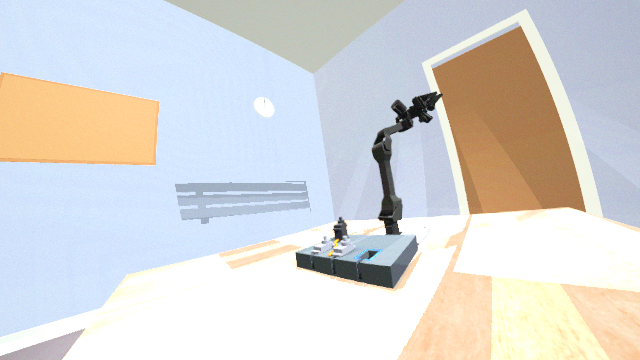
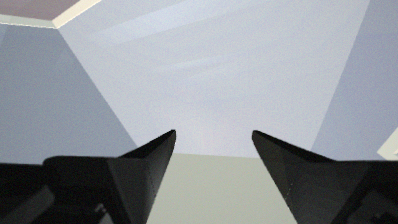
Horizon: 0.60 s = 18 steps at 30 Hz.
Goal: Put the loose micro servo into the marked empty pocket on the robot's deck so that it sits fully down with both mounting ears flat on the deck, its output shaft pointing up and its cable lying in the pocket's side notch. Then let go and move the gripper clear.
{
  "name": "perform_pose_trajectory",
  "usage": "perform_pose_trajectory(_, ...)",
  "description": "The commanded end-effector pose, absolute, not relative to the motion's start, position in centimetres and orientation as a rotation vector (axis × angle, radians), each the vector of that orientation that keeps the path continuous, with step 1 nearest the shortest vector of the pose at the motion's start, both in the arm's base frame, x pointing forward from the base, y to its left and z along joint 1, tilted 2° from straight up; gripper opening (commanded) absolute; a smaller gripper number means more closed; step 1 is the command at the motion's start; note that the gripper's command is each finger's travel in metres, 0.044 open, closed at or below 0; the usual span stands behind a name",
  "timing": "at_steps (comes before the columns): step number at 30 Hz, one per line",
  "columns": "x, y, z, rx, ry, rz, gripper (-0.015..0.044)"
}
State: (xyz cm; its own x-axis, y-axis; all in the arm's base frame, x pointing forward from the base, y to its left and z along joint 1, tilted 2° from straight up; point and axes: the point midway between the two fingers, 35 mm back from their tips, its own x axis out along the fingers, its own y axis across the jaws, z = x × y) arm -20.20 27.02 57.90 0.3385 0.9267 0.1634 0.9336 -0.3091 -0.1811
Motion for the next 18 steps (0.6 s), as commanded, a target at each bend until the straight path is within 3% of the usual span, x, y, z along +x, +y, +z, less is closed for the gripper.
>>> perform_pose_trajectory(1,-20.1,27.1,57.9,-2.364,-1.676,-0.045,0.0426)
perform_pose_trajectory(18,-17.8,29.4,58.0,-2.52,-1.684,-0.304,0.044)
